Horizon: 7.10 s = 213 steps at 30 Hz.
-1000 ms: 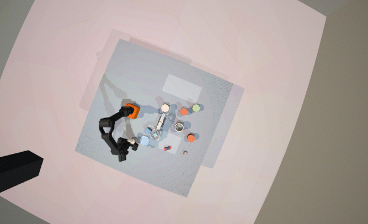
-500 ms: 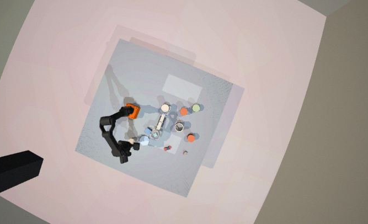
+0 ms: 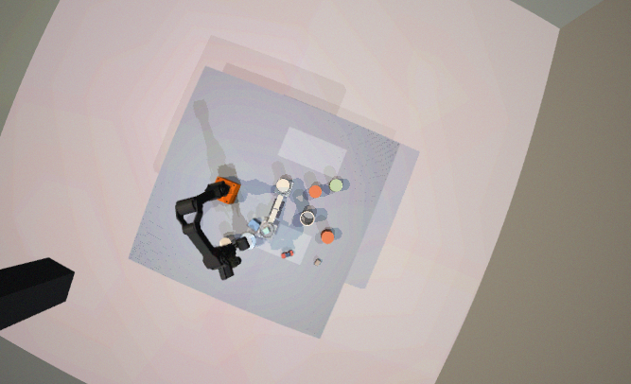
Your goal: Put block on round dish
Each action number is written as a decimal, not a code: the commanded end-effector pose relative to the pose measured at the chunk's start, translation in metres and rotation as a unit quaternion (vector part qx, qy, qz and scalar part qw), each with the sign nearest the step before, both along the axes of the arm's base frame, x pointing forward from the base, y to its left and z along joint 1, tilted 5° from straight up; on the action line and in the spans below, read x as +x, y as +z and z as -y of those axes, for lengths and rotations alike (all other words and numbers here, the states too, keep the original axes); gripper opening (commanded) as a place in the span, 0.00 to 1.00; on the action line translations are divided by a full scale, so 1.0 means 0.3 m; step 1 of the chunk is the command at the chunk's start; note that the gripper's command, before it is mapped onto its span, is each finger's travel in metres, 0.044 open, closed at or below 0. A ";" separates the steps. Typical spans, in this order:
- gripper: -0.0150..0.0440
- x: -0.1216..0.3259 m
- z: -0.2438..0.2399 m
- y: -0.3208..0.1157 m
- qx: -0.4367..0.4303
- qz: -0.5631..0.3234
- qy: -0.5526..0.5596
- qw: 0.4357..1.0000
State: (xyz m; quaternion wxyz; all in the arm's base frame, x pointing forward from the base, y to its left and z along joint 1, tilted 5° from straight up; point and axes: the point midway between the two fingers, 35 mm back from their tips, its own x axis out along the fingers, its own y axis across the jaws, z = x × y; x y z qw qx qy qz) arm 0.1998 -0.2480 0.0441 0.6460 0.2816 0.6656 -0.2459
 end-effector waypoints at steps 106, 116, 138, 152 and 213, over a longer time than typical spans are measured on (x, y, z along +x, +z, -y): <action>0.25 0.407 -0.434 0.122 0.003 0.055 0.736 0.675; 0.25 0.392 -0.427 0.283 0.003 0.055 0.736 0.675; 0.25 0.241 -0.150 0.049 0.001 0.050 0.734 0.677; 0.25 0.100 -0.029 -0.086 0.002 0.049 0.736 0.675; 1.00 0.097 -0.024 0.059 0.000 0.050 0.735 0.677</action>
